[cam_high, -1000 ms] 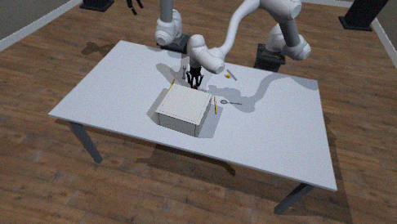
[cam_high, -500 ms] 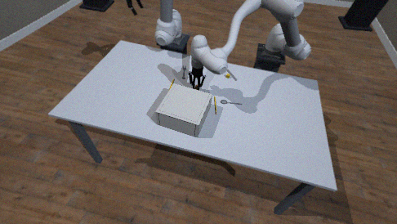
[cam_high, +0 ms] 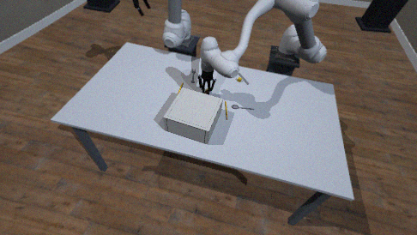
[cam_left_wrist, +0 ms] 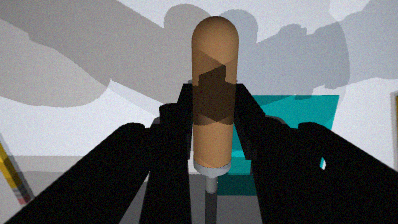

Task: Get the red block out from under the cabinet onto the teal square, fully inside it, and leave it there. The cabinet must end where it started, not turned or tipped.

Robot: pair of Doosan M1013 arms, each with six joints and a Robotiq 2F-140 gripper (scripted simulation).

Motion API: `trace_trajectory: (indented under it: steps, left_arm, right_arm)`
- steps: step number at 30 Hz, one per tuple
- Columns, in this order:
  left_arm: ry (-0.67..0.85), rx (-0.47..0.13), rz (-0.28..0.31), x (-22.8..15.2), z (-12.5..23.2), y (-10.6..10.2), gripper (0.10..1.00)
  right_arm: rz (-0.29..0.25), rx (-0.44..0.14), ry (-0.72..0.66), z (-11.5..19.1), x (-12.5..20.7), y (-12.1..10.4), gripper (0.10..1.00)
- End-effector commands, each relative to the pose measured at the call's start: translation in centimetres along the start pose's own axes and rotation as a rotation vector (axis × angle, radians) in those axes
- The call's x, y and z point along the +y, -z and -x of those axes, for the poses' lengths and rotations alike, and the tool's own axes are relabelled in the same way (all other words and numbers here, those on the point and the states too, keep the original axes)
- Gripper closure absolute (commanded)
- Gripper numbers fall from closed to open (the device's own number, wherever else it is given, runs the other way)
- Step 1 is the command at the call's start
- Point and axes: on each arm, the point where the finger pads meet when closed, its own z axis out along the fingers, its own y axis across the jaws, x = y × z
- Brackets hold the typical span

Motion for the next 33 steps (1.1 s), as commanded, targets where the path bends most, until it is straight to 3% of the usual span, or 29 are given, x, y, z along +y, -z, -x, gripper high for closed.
trace_trajectory:
  steps: [1, 33]
  left_arm:
    - [-0.002, -0.004, 0.000, 0.2, -0.1, 0.2, 0.999]
    - [0.000, -0.006, -0.002, 0.0, -2.4, 0.3, 0.999]
  right_arm:
    - [0.006, 0.006, -0.005, 0.1, 0.3, 0.0, 0.098]
    - [0.006, 0.006, -0.005, 0.1, 0.3, 0.0, 0.098]
